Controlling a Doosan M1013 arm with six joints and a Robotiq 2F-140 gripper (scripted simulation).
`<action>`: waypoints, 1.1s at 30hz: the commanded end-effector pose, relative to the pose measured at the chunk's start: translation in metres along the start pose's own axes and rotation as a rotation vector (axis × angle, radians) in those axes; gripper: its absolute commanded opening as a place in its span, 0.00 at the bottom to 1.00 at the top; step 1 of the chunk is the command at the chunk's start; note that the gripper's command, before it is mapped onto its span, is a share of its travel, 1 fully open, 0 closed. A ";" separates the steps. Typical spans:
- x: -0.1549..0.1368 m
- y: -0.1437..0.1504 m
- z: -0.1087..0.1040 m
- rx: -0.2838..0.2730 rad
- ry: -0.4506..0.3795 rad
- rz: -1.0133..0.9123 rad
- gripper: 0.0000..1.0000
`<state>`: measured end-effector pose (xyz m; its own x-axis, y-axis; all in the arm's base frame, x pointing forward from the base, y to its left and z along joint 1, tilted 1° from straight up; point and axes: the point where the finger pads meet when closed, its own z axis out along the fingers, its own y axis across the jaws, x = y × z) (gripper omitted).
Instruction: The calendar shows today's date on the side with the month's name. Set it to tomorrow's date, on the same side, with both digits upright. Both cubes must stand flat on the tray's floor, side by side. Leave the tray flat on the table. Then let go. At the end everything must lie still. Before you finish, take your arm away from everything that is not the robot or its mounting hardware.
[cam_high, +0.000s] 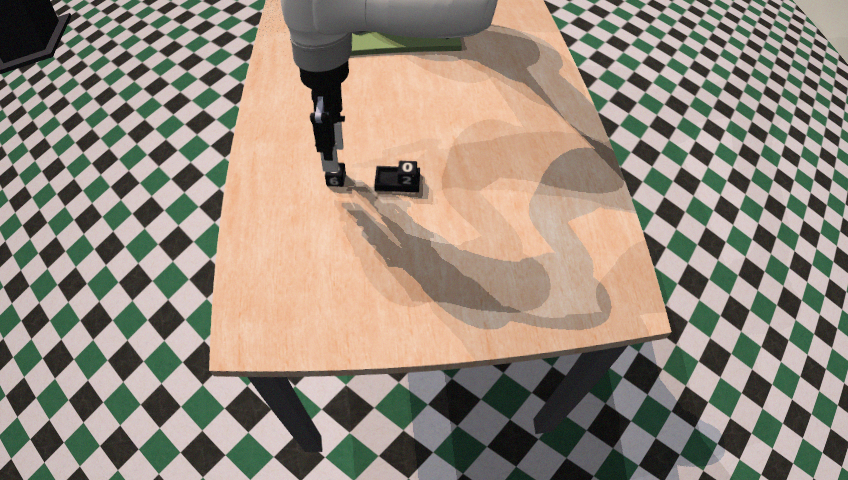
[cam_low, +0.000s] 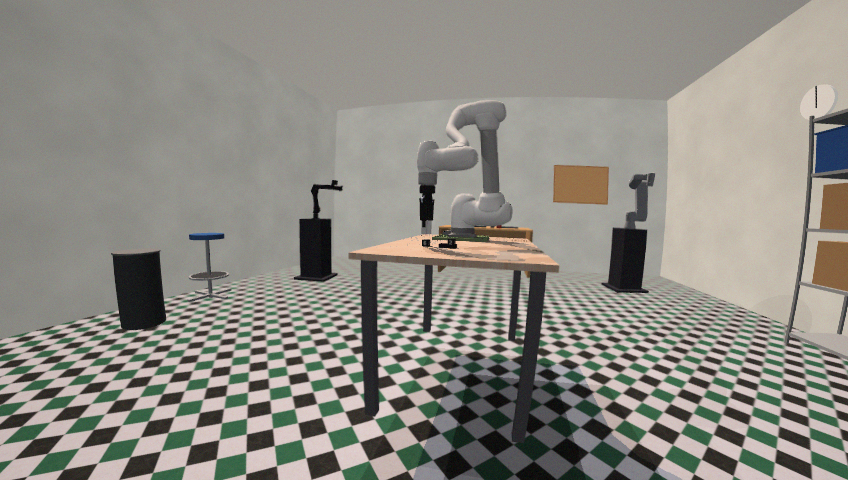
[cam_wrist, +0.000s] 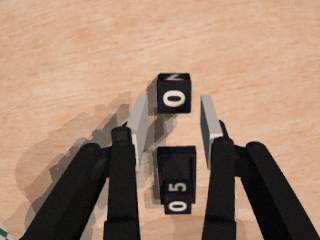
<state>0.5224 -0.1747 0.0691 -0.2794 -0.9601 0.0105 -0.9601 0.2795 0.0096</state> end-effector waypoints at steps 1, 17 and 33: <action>0.000 0.000 0.004 0.000 0.000 0.000 0.29; 0.000 0.000 0.016 0.000 0.000 0.000 0.29; 0.000 0.000 0.017 0.000 0.000 0.000 0.29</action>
<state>0.5222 -0.1748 0.0523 -0.2794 -0.9601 0.0105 -0.9601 0.2795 0.0096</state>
